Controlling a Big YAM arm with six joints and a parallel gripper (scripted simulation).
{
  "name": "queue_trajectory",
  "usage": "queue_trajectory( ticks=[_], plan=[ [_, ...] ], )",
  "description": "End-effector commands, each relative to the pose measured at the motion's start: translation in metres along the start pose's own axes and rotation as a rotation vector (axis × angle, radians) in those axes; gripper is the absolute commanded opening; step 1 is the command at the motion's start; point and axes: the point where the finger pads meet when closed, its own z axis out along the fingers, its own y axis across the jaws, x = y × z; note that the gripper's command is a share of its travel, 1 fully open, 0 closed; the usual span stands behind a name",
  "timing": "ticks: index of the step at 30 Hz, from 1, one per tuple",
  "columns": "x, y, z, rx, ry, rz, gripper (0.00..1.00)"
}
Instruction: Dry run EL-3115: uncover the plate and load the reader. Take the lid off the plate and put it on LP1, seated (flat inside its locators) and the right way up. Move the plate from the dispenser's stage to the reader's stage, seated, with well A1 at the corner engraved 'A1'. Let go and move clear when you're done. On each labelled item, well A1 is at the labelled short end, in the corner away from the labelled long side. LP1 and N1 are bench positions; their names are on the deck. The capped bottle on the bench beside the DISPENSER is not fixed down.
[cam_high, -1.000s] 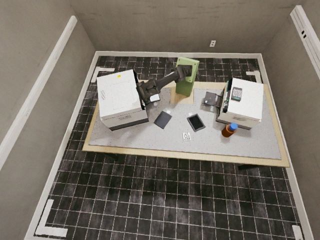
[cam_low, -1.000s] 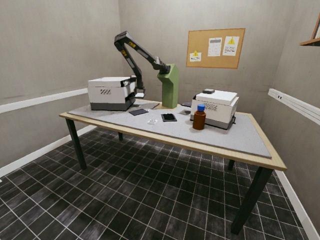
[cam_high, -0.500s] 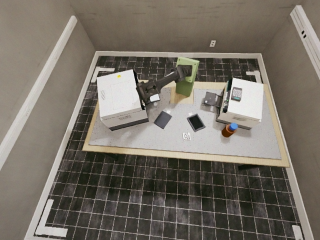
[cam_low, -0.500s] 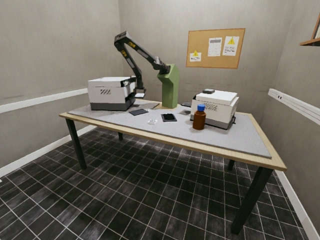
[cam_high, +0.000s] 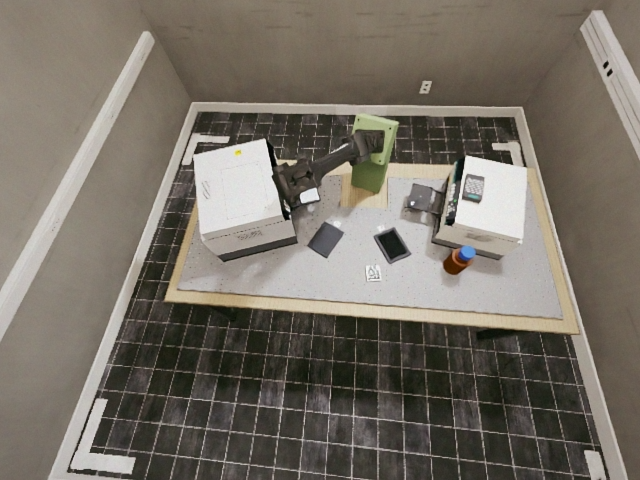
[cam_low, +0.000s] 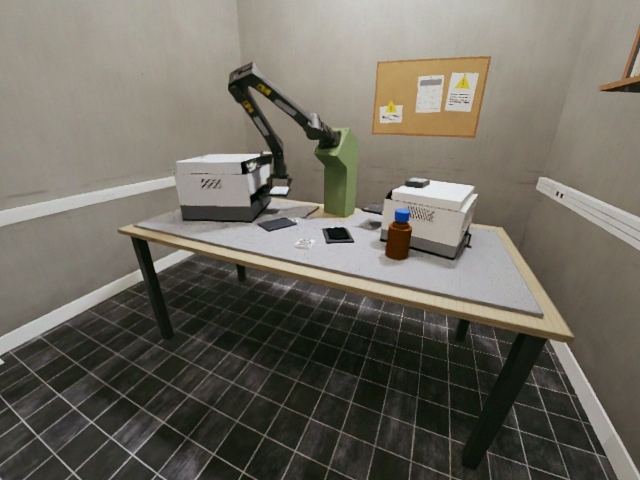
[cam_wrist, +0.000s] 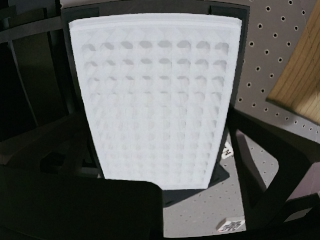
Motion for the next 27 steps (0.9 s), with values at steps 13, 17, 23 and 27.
queue_trajectory(
  ticks=[13,17,23,27],
  plan=[
    [0.002,0.001,-0.008,-0.01,0.002,0.021,1.0],
    [-0.001,-0.004,-0.01,-0.001,-0.004,0.027,1.0],
    [-0.007,-0.012,-0.01,0.012,-0.01,0.03,1.0],
    [-0.008,-0.013,-0.012,0.008,-0.011,0.031,1.0]
  ],
)
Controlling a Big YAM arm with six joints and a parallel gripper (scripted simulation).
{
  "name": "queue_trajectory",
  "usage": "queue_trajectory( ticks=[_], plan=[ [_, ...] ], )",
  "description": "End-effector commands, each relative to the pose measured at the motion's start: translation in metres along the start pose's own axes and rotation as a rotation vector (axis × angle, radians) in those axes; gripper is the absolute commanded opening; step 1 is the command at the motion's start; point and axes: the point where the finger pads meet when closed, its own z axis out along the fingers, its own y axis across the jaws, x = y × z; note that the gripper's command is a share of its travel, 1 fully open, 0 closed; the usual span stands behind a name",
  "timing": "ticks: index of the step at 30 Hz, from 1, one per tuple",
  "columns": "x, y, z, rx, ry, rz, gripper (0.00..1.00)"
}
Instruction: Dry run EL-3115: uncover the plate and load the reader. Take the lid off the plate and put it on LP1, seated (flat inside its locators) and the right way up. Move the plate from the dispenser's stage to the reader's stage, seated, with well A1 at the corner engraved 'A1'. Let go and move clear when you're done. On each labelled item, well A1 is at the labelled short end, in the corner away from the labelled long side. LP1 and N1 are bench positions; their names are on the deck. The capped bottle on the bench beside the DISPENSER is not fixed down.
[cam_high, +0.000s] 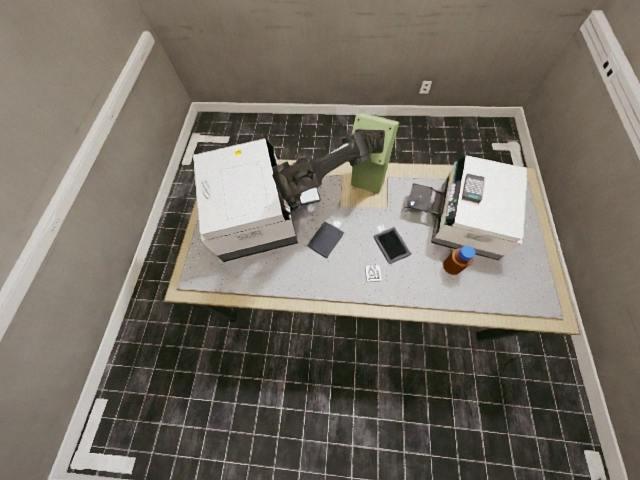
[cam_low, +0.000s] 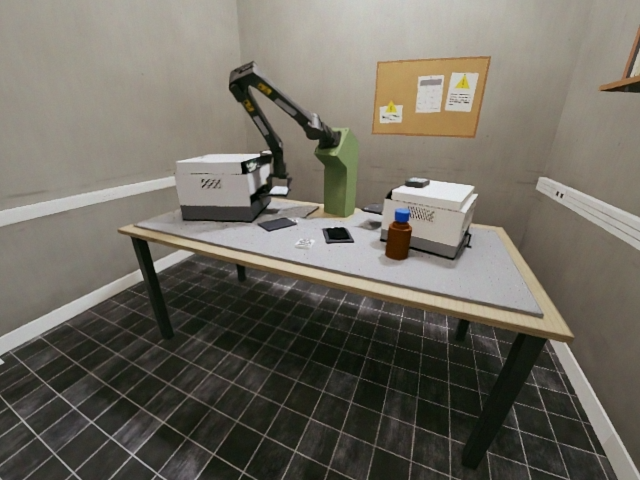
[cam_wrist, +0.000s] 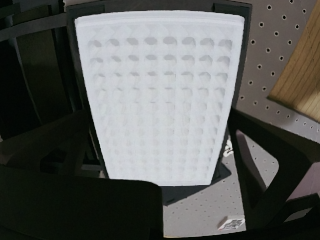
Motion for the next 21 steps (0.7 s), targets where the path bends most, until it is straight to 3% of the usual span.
queue_trajectory(
  ticks=[1,14,21],
  plan=[
    [-0.008,-0.015,-0.01,0.011,-0.016,0.03,1.0],
    [-0.002,-0.002,-0.012,-0.005,-0.006,0.005,1.0],
    [-0.005,-0.009,-0.018,0.002,-0.013,0.019,1.0]
  ],
)
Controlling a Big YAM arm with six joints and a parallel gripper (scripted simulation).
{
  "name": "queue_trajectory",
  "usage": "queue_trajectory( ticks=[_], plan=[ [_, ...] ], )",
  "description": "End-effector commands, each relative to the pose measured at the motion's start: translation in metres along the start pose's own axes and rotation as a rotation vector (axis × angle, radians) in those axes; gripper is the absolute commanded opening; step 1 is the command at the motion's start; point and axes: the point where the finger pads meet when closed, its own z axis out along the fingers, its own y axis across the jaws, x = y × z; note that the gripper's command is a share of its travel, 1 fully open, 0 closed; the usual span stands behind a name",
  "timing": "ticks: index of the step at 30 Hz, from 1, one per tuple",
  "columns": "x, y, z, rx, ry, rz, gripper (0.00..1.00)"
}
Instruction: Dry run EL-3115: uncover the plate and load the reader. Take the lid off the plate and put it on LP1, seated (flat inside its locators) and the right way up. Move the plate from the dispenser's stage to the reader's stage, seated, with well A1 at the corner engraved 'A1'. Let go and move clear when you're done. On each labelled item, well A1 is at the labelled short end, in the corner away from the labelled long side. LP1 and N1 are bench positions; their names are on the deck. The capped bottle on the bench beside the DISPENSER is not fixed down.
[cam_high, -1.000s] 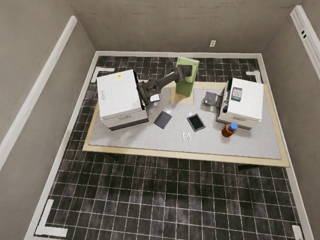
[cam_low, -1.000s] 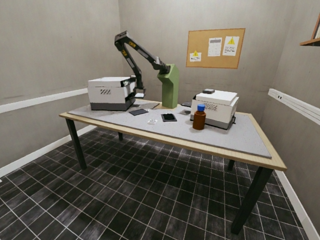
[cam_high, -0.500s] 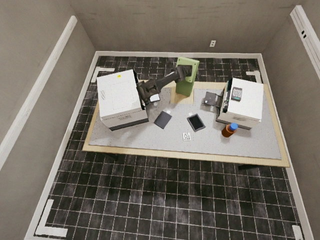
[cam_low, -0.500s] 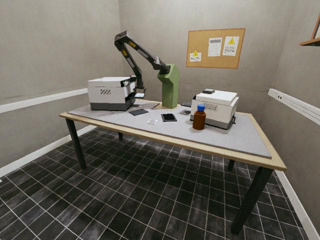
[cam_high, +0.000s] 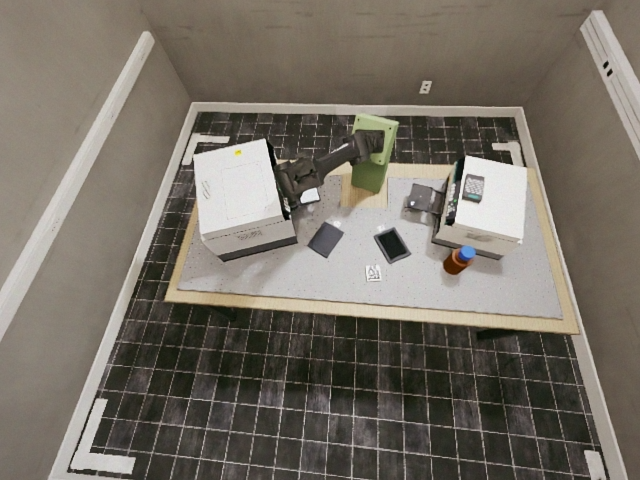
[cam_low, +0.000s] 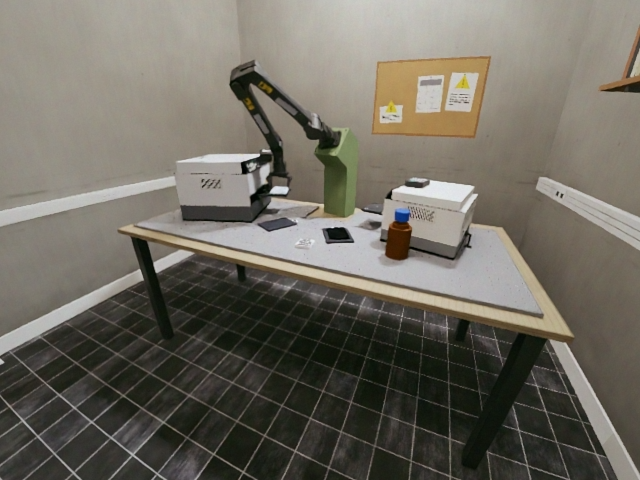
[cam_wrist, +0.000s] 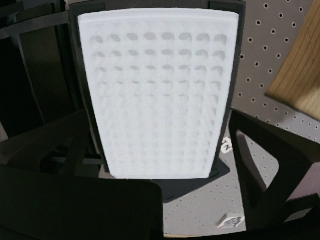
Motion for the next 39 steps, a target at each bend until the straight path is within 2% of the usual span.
queue_trajectory(
  ticks=[1,10,17,31,39],
  plan=[
    [-0.006,-0.008,-0.011,0.001,-0.014,0.018,1.0],
    [-0.006,-0.01,-0.018,0.001,-0.015,0.021,1.0],
    [-0.005,-0.003,-0.024,-0.01,-0.015,0.008,1.0],
    [0.0,-0.02,-0.012,0.03,0.0,0.028,1.0],
    [0.0,-0.006,-0.015,0.009,0.003,0.009,1.0]
  ],
)
